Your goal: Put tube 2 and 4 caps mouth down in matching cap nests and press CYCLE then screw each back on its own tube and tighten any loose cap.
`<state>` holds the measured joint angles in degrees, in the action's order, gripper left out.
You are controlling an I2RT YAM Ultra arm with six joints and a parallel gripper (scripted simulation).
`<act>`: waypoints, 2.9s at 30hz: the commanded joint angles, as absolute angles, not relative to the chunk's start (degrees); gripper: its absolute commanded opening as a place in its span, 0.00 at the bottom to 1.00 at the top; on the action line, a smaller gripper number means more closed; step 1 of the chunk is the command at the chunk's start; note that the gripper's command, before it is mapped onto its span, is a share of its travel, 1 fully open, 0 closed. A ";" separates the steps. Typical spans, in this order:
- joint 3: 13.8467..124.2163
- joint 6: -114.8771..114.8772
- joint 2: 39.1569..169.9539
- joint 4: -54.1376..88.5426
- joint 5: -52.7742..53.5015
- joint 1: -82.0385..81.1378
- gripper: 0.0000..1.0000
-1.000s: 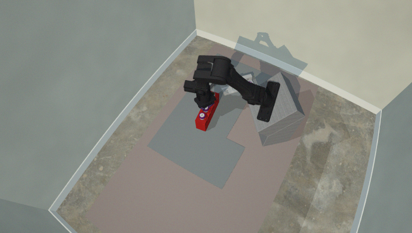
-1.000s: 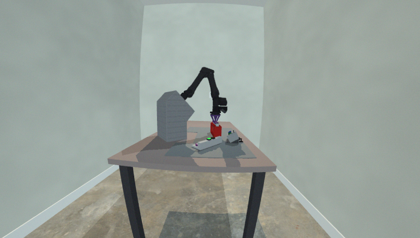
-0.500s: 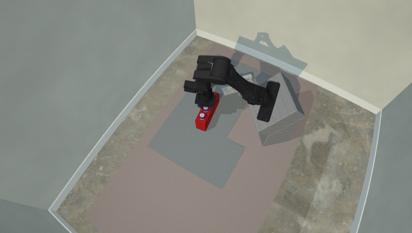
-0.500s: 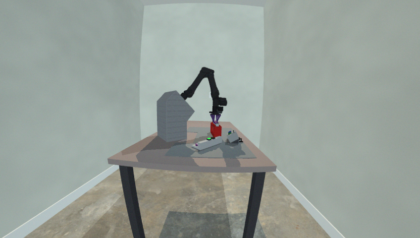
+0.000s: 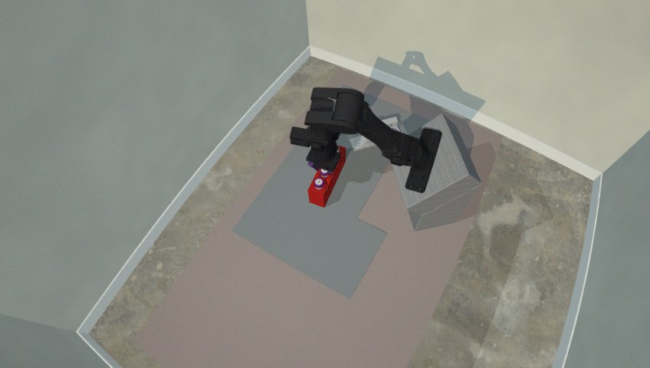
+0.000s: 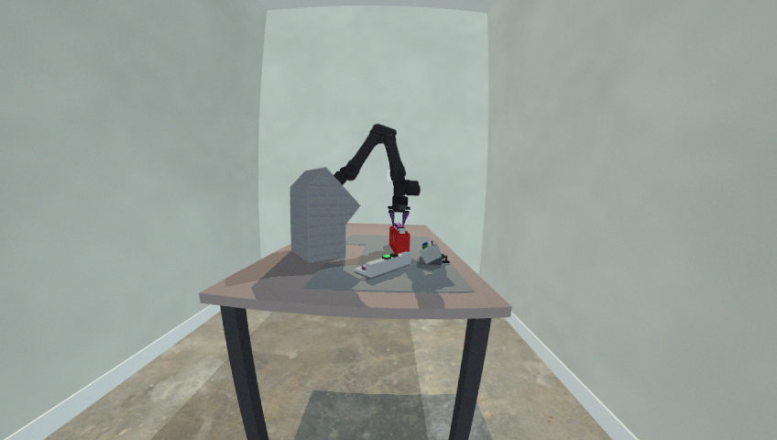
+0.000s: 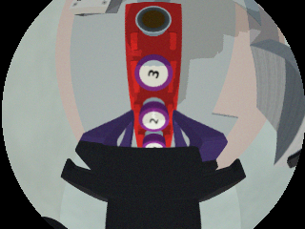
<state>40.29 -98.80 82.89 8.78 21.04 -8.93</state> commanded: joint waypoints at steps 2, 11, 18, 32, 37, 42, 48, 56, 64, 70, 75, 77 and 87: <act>40.31 -99.63 82.65 8.73 20.99 -8.83 0.49; 40.31 -85.30 82.55 8.82 21.00 -8.82 0.49; 40.31 -66.21 82.55 8.81 21.00 -8.82 0.49; 40.31 -28.01 82.55 8.81 21.00 -8.82 0.49; 40.30 -13.88 82.55 8.80 21.00 -8.83 0.49; 40.30 -0.23 82.55 8.80 21.00 -8.83 0.49; 40.28 14.95 82.54 8.80 20.99 -8.84 0.49; 40.21 37.77 82.49 8.75 20.97 -8.89 0.49; 40.25 50.70 82.53 8.75 20.94 -8.94 0.49; 40.32 50.70 82.57 8.77 20.94 -8.94 0.49; 40.33 50.68 82.58 8.76 20.92 -8.96 0.00; 40.33 50.69 82.58 8.76 20.93 -8.95 0.00; 40.34 47.84 82.59 8.77 20.94 -8.93 0.00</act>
